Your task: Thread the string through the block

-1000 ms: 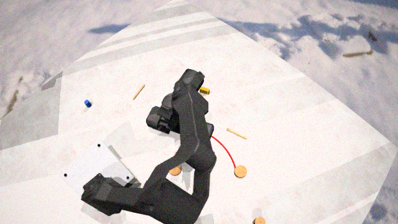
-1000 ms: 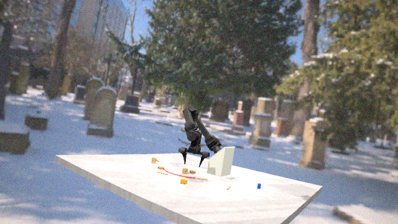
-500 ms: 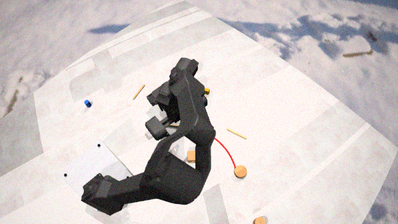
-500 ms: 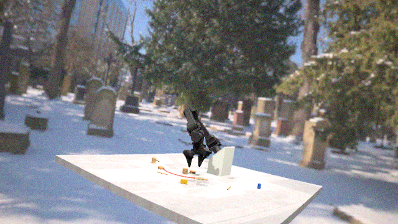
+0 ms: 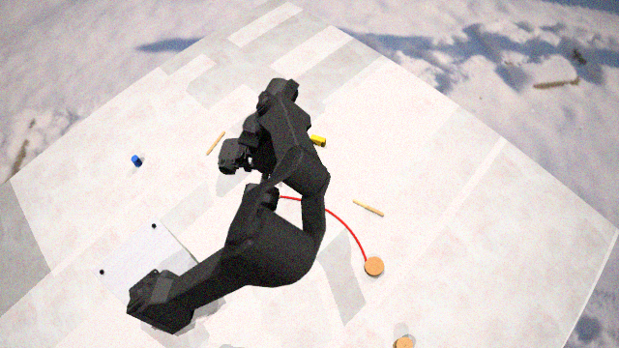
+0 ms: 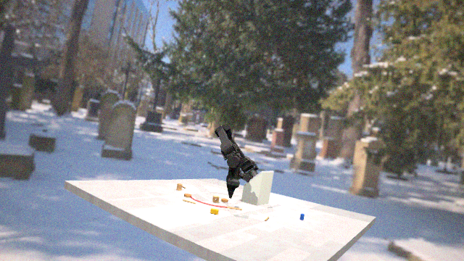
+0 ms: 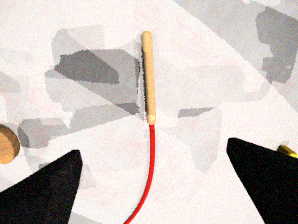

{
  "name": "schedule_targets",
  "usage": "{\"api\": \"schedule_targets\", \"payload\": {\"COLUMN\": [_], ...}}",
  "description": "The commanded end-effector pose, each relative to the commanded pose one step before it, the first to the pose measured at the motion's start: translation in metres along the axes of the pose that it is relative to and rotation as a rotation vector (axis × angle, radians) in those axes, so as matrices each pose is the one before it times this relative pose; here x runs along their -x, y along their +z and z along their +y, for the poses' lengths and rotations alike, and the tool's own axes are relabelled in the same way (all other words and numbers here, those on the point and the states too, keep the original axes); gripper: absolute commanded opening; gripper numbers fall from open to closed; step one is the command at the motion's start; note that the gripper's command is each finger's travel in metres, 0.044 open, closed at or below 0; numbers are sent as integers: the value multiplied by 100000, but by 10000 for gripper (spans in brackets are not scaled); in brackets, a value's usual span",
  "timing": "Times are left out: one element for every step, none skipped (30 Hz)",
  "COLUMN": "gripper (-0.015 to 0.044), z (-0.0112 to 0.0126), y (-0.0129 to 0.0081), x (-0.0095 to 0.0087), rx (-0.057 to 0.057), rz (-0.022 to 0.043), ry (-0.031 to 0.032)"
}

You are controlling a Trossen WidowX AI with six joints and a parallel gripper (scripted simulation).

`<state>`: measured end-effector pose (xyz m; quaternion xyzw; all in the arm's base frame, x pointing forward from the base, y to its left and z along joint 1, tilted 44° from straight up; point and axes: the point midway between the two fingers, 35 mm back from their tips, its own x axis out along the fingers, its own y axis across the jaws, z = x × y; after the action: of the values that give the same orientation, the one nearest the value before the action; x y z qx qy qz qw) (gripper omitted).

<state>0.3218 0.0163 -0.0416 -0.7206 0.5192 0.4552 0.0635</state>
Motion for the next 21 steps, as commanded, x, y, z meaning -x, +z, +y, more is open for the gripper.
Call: {"api": "schedule_targets", "payload": {"gripper": [387, 361, 335, 309, 282, 256, 230, 204, 177, 151, 125, 125, 125, 125, 125, 125, 125, 125, 125, 125, 125], "z": [-220, 0, 0, 0, 0, 0, 0, 0, 0, 0, 0, 0, 0, 0, 0, 0, 0, 0, -3, -5, -7], "y": [100, 0, 0, 0, 0, 0, 0, 0, 0, 0, 0, 0, 0, 0, 0, 0, 0, 0, -1, -1, -1], "x": [-22, 0, 0, 0, 0, 0, 0, 0, 0, 0, 0, 0, 0, 0, 0, 0, 0, 0, -28, -54, -81], "rx": [1623, 0, 0, 0, 0, 0, 0, 0, 0, 0, 0, 0, 0, 0, 0, 0, 0, 0, 0, 1, 1], "rz": [-493, 0, 0, 0, 0, 0, 0, 0, 0, 0, 0, 0, 0, 0, 0, 0, 0, 0, -1, -3, -4], "ry": [-49, 0, 0, 0, 0, 0, 0, 0, 0, 0, 0, 0, 0, 0, 0, 0, 0, 0, -2, -3, -4]}}
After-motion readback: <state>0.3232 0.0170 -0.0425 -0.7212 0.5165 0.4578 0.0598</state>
